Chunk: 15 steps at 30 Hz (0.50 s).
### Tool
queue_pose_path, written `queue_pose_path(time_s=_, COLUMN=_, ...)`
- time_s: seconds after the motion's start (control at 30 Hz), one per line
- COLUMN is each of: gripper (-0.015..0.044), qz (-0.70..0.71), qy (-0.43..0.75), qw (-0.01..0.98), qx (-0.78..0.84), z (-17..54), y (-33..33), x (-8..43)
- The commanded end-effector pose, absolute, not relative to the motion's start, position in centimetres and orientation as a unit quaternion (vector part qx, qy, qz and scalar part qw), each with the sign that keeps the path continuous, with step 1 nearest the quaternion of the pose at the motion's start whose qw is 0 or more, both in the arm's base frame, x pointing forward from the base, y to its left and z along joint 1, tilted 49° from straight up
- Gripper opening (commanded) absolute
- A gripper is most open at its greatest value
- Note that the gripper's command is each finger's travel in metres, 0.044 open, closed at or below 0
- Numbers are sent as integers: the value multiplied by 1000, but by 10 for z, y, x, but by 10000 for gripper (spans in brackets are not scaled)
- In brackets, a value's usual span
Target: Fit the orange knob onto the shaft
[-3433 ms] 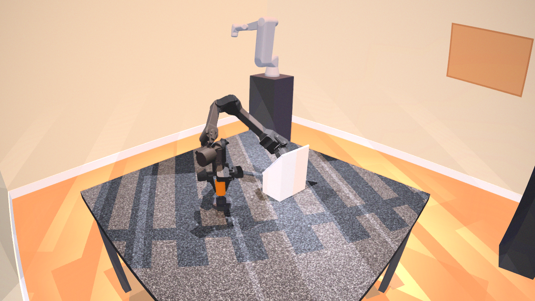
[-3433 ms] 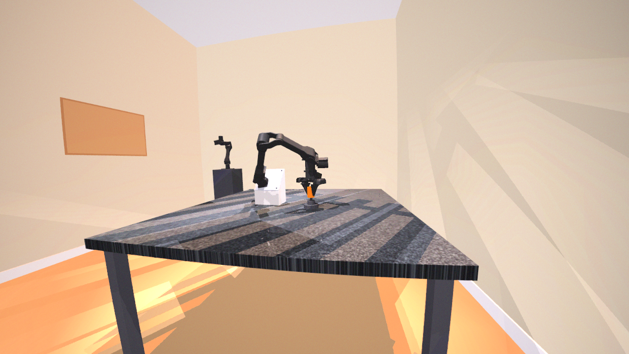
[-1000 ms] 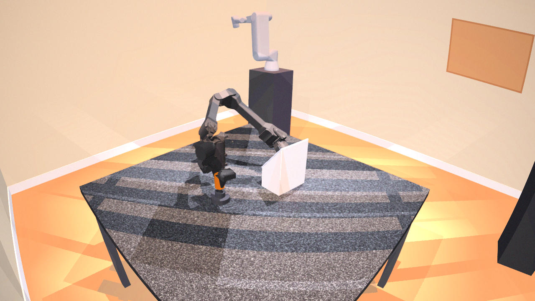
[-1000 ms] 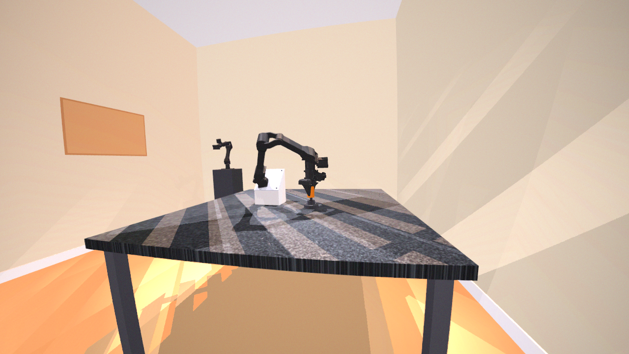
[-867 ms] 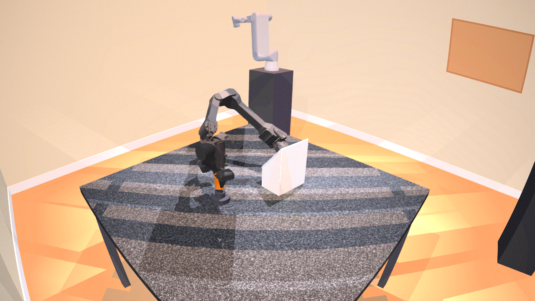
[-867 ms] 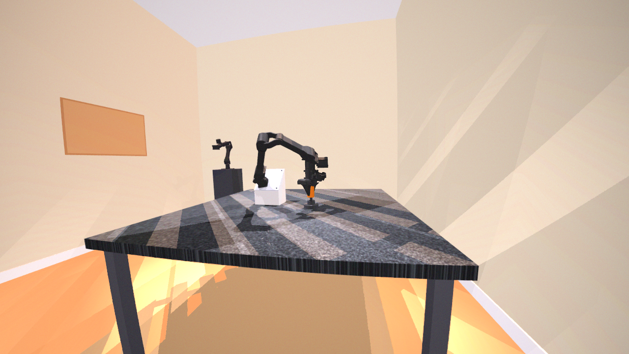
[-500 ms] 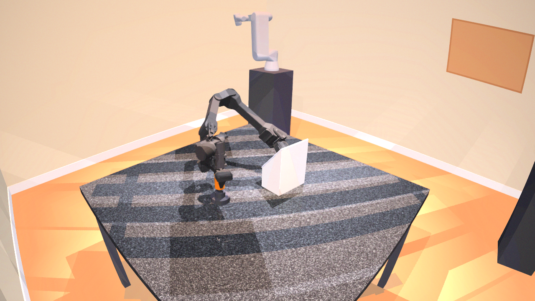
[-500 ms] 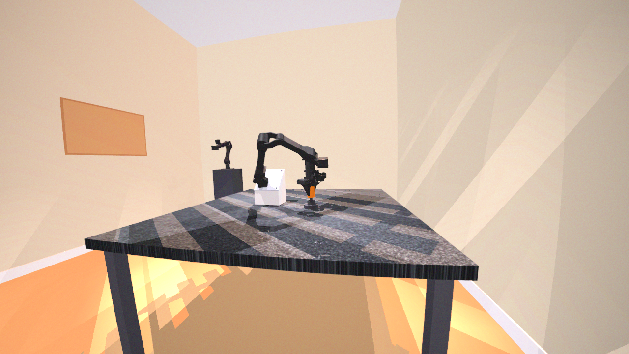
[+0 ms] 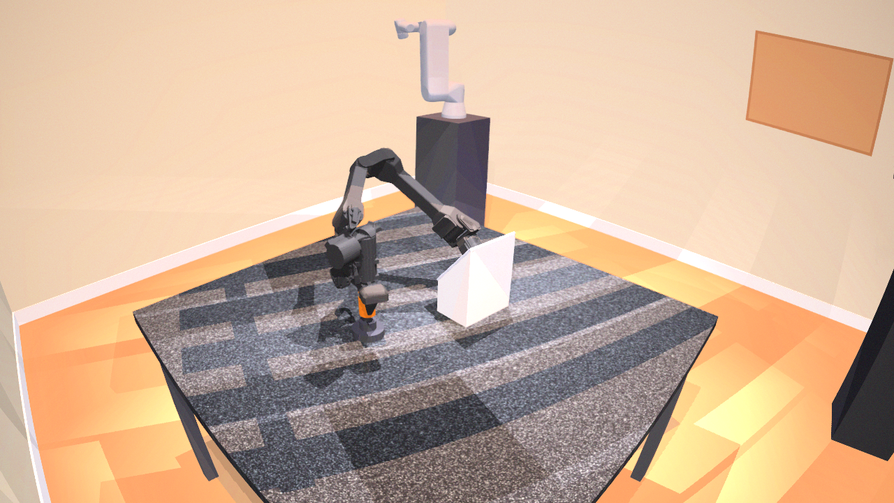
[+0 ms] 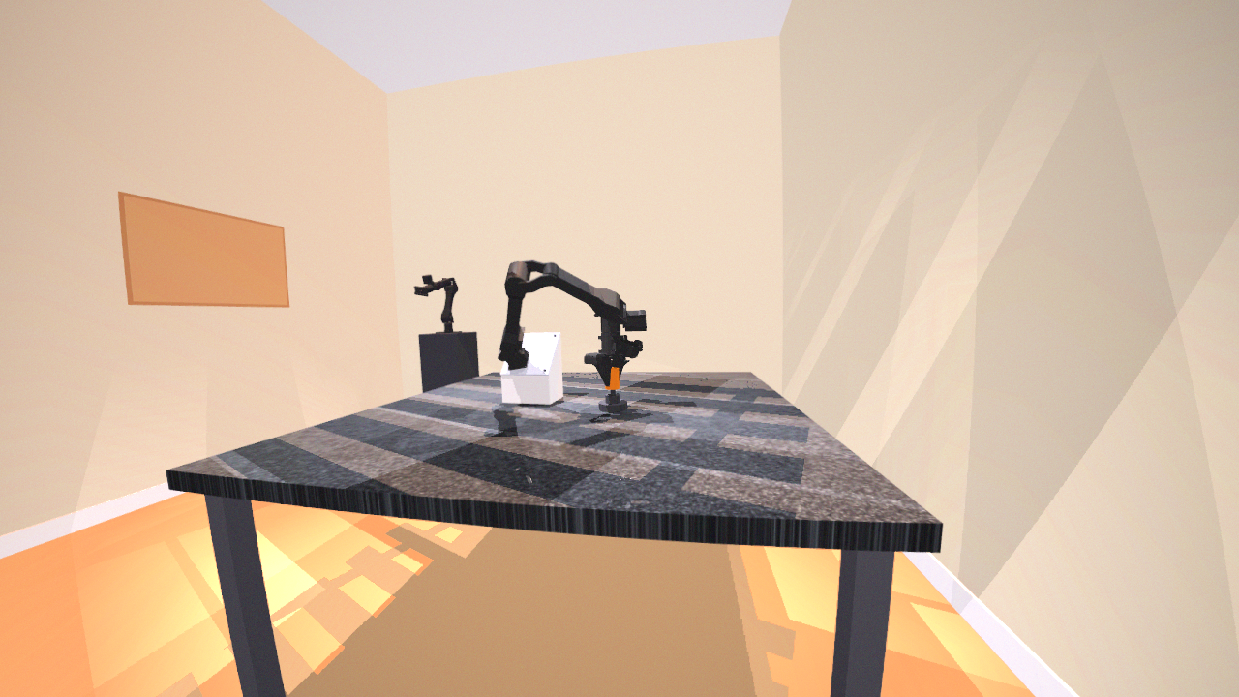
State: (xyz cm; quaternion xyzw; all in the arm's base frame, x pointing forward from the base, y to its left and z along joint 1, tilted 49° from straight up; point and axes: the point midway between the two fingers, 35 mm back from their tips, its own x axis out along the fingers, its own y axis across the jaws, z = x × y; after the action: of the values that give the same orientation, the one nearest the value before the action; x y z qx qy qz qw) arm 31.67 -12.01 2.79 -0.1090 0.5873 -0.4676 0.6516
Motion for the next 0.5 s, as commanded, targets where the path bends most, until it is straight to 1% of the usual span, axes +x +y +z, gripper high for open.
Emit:
queue_pose_path(time_s=0.0, gripper=0, qz=-468, qy=587, qw=652, qx=-110, z=28, y=-120, x=317)
queue_pose_path(time_s=0.47, gripper=0, qz=-470, qy=584, qw=652, qx=-107, z=31, y=-118, x=320)
